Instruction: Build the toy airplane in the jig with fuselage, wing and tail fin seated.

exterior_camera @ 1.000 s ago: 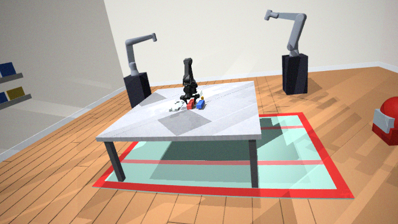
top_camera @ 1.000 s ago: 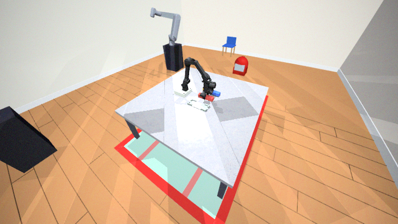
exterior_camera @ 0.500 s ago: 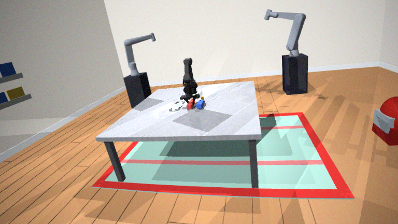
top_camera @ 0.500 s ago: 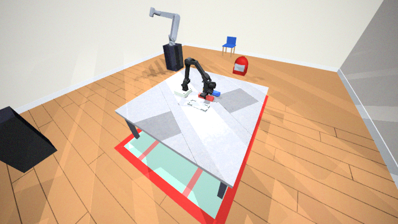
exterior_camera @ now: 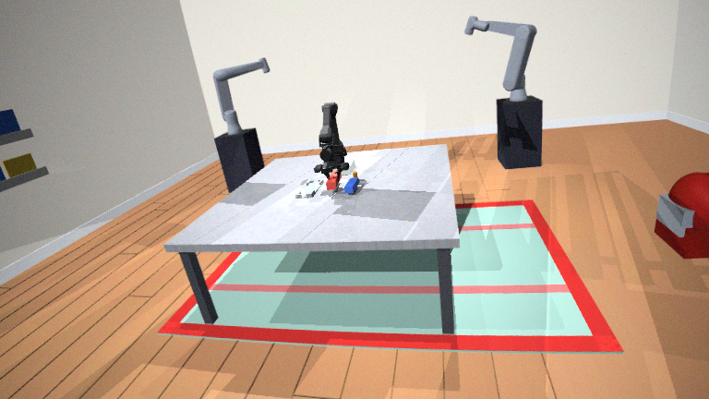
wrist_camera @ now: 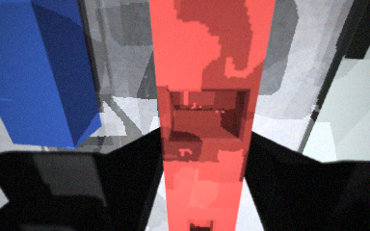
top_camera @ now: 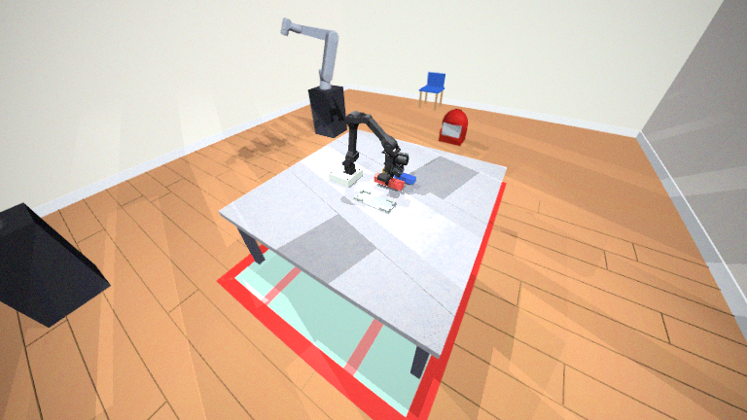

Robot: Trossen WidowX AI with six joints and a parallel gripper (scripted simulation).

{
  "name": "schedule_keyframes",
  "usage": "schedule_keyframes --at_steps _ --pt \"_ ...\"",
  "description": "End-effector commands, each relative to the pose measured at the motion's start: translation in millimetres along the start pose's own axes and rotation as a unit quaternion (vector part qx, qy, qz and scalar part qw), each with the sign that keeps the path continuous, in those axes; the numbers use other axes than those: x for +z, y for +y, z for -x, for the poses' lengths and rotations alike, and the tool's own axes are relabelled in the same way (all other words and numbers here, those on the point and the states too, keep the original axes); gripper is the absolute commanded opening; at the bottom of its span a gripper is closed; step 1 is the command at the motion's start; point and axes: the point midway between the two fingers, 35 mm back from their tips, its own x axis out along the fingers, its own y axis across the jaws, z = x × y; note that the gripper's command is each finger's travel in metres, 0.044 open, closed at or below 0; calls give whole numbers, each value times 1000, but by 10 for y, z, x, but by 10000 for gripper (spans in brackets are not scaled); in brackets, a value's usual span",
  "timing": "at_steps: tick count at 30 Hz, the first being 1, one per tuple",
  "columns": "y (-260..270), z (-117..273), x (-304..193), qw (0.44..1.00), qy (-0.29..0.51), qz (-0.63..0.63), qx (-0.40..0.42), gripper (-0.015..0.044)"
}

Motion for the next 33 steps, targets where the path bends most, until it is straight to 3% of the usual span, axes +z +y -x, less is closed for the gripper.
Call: schedule_keyframes --at_steps 1,26,33 --pt "7 191 48 1000 -10 3 2 0" --pt "0 959 -44 1000 -10 3 2 0" --pt "-5 977 -49 1000 -10 2 2 0"
